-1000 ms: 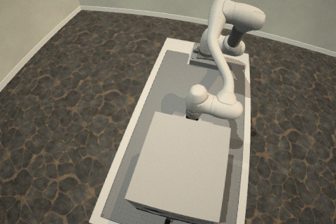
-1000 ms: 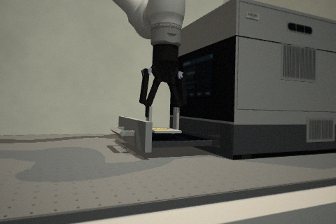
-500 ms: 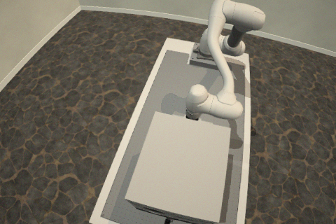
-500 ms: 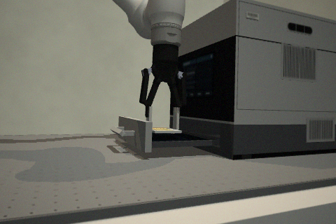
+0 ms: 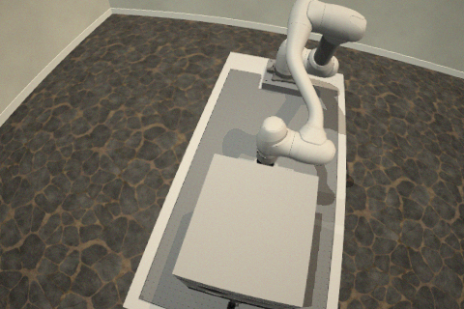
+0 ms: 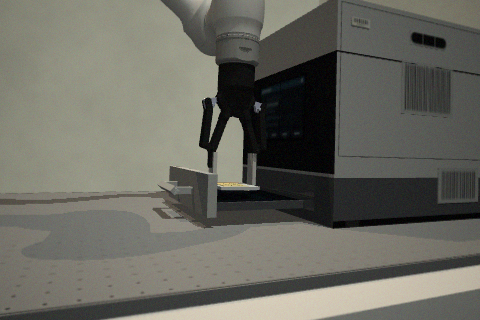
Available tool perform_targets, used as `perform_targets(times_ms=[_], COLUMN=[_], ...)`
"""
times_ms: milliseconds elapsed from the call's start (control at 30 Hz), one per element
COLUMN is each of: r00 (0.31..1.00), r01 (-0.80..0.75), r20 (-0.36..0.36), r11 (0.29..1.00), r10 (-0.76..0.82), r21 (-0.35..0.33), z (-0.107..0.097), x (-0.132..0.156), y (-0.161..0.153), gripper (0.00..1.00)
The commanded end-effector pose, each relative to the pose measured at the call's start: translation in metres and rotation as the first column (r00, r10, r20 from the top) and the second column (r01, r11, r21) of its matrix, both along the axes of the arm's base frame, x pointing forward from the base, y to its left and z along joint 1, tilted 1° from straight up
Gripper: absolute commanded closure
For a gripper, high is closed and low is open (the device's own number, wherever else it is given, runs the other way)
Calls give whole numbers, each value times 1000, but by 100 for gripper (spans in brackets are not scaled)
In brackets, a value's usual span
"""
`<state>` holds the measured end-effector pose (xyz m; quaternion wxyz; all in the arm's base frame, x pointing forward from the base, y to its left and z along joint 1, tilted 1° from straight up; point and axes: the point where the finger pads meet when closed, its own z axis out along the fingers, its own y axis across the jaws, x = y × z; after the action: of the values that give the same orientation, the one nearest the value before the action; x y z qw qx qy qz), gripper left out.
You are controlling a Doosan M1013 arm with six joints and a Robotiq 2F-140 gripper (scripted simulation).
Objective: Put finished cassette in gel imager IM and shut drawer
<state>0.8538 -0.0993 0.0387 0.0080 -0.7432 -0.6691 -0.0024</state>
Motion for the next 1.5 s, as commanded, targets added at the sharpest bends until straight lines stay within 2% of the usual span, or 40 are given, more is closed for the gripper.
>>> perform_targets(times_ms=[0,1467], r00=[1000,1000], r01=[-1,-1], r20=[10,10], r11=[1000,1000], r10=[1,1], r21=[-3,-3], z=[1,-8], x=[6,6], y=[0,0], gripper=[90,90])
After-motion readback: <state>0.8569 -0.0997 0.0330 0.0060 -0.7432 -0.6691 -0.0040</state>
